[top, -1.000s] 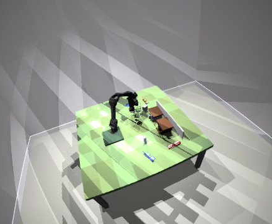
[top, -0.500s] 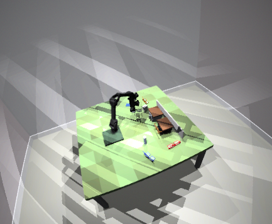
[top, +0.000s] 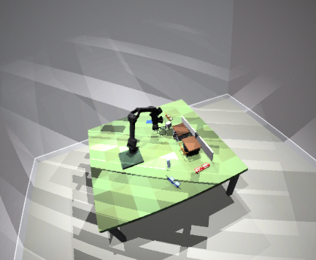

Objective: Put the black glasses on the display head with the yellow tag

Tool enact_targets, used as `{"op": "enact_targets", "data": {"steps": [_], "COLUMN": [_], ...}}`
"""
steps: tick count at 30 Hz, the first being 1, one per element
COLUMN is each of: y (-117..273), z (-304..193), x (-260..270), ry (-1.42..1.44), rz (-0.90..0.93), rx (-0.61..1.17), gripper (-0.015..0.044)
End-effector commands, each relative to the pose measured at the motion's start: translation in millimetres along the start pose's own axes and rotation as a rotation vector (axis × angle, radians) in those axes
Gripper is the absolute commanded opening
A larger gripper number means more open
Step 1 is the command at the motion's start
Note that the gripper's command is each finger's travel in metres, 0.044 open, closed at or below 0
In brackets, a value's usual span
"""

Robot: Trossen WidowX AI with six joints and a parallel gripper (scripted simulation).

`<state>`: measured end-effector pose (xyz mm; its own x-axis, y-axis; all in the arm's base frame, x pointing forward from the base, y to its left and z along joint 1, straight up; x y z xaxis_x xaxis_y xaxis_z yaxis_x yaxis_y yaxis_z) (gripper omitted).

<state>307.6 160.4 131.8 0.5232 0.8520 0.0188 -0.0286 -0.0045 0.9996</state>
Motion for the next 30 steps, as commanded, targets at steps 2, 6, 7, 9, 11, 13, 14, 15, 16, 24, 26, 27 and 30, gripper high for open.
{"op": "enact_targets", "data": {"steps": [2,6,7,9,11,13,14,15,16,24,26,27,30], "y": [1.3,1.3,1.3,1.3,1.2,1.2,1.2,1.2,1.2,1.2,1.2,1.2,1.2], "z": [4.8,5.8,5.6,4.9,4.5,4.5,4.5,4.5,4.5,2.9,1.6,0.9,-1.2], "x": [0.9,1.0,1.0,0.8,0.7,0.7,0.7,0.7,0.7,0.3,0.0,-0.2,-0.7], "ry": [0.002,0.002,0.002,0.002,0.002,0.002,0.002,0.002,0.002,0.002,0.002,0.002,0.002], "rz": [0.004,0.004,0.004,0.004,0.004,0.004,0.004,0.004,0.004,0.004,0.004,0.004,0.004], "rx": [-0.001,-0.001,-0.001,-0.001,-0.001,-0.001,-0.001,-0.001,-0.001,-0.001,-0.001,-0.001,-0.001], "gripper": [0.0000,0.0000,0.0000,0.0000,0.0000,0.0000,0.0000,0.0000,0.0000,0.0000,0.0000,0.0000,0.0000]}}
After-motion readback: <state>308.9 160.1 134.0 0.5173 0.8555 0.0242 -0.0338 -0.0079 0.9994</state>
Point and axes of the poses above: the point midway between the two fingers, 35 mm back from their tips, its own y axis back along the fingers, its own x axis across the jaws, z = x × y, the point moved 5 cm from there along y, back along the fingers, and after that the axes turned 14 degrees about -y, right-handed, at the moved point
